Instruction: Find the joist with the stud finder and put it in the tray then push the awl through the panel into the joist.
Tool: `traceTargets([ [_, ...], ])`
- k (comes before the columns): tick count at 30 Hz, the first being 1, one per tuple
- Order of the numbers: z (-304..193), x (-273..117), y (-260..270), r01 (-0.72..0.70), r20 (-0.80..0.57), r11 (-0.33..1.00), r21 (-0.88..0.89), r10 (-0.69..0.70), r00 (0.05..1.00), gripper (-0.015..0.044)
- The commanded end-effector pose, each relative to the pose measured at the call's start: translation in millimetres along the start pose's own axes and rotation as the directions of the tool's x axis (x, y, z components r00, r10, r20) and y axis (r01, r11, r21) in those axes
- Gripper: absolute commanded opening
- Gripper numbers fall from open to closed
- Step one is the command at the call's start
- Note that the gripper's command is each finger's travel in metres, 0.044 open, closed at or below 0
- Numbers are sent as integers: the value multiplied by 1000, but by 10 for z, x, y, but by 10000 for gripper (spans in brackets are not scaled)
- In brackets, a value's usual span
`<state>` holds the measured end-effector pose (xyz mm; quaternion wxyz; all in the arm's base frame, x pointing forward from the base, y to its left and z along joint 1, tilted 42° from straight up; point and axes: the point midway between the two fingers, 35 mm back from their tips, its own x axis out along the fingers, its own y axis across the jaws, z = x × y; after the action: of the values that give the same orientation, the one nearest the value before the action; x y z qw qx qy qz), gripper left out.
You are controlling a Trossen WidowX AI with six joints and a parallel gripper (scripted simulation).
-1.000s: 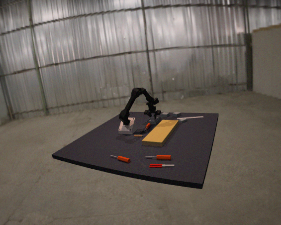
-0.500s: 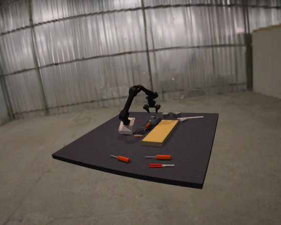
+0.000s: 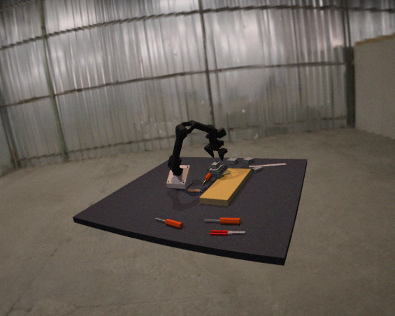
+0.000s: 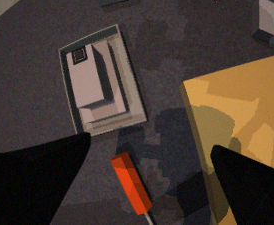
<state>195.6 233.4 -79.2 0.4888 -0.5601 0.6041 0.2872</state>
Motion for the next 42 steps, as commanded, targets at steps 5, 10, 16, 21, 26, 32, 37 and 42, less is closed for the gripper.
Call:
traceTargets([
  [5,-1190,-238,-737,78,-73,926,369,-55,996,440],
  [10,-2043,-282,-896,149,-150,803,578,-75,986,440],
  [16,-2986,-259,-737,255,-268,592,764,-68,961,440],
  [21,-3321,-232,-577,306,-322,491,816,-54,945,440],
  [26,-3316,-230,-573,306,-322,491,816,-54,945,440],
  [32,-3273,-212,-539,306,-322,491,816,-53,945,440],
  [37,-3264,-197,-532,305,-322,491,816,-53,945,440],
  [42,-3277,-121,-547,303,-319,491,817,-53,946,440],
])
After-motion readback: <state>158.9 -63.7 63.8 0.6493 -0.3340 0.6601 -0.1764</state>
